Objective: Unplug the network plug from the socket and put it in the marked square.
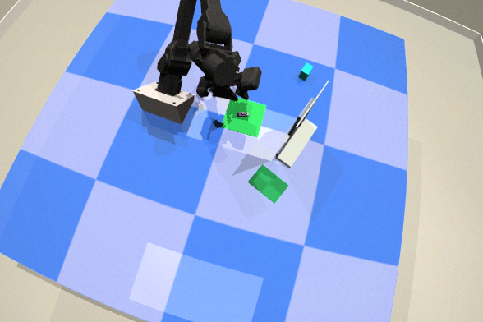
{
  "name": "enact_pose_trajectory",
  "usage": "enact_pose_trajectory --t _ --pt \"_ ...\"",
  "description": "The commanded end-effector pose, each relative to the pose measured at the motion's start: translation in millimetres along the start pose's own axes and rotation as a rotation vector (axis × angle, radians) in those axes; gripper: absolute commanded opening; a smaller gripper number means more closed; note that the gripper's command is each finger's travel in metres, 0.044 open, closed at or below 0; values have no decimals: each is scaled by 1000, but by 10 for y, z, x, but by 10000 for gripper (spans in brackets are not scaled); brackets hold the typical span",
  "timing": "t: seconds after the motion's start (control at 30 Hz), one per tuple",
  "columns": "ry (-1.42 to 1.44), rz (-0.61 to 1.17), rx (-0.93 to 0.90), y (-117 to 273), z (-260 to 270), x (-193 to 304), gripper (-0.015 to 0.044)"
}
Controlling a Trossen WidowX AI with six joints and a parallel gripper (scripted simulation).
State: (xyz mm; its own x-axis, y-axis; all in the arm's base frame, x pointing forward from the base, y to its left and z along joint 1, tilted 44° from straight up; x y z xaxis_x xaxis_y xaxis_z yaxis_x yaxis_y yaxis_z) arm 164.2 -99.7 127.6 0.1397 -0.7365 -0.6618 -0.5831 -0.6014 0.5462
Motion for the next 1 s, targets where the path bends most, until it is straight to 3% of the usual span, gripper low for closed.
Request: enact_pose_trajectory --t 0.0,0.97 --pt "8 -3 8 45 -33 -4 156" --pt "2 2 3 518 -376 20 156"
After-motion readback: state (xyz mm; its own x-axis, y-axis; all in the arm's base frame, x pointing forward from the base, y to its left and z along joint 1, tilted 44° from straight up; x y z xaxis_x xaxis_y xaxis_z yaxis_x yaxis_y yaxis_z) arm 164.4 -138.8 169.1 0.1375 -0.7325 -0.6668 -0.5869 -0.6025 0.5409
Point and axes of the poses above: the point midway between the two fingers, 35 mm back from their tips, its own y axis back along the fingers, its own z axis across the jaws, x = y × z, the point moved 9 cm from there along y, back along the fingers, and after that the axes turned 2 degrees about y, right-handed, at the moved point
